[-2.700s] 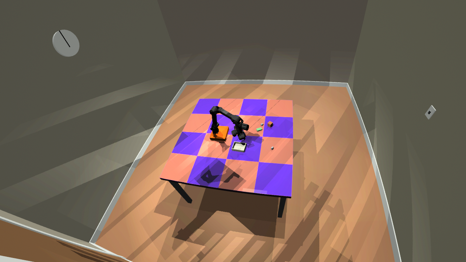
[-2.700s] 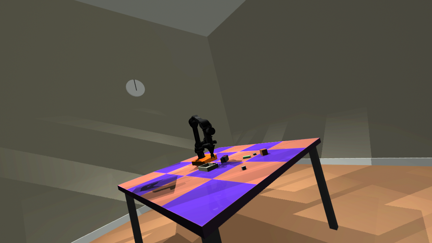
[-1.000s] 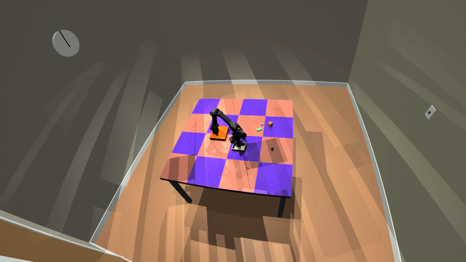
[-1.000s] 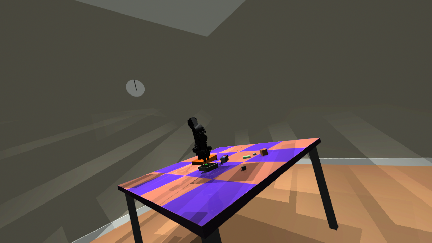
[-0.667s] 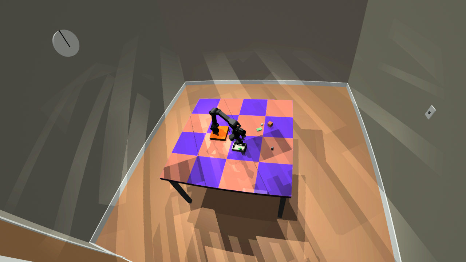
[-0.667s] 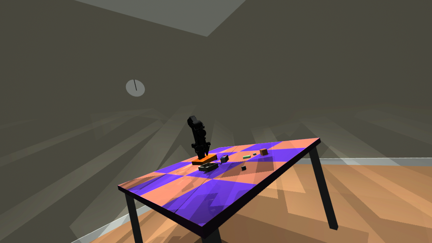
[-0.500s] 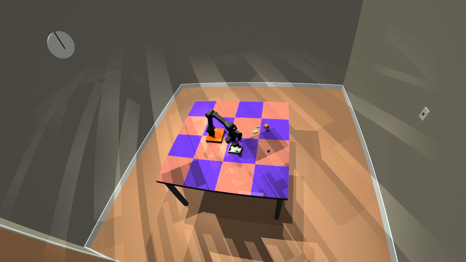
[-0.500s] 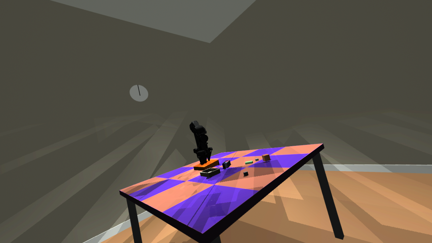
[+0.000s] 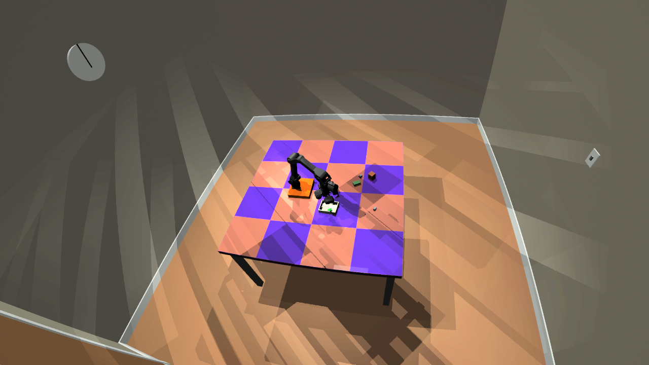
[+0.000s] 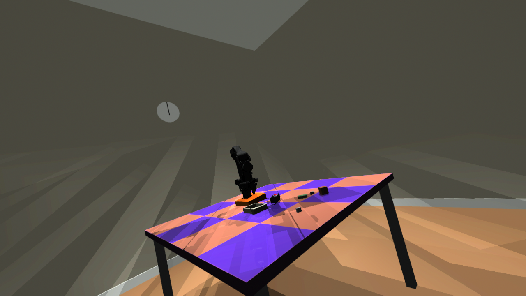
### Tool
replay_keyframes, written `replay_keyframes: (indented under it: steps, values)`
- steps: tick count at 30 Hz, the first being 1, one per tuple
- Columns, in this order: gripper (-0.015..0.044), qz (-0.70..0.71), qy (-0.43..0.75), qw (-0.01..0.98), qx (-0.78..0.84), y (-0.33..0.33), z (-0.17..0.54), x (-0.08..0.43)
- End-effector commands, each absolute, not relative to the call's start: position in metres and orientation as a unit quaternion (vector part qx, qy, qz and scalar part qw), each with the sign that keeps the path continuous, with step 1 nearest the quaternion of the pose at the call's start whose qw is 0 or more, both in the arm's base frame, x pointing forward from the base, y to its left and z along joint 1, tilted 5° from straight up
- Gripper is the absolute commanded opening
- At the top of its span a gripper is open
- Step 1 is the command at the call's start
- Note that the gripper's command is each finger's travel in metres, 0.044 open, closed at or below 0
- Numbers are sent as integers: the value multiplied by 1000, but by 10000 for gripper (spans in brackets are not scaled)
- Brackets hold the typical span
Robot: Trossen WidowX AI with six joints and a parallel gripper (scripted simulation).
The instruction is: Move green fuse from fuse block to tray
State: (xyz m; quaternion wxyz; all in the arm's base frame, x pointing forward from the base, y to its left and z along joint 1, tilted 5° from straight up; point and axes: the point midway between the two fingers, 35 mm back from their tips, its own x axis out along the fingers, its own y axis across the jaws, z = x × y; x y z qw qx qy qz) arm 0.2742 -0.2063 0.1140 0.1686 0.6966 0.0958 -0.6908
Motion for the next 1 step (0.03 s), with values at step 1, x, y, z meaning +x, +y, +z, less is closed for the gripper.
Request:
replay_keyframes:
  steps: [1]
  values:
    - [330,-691,96,169,697,-206,114,274]
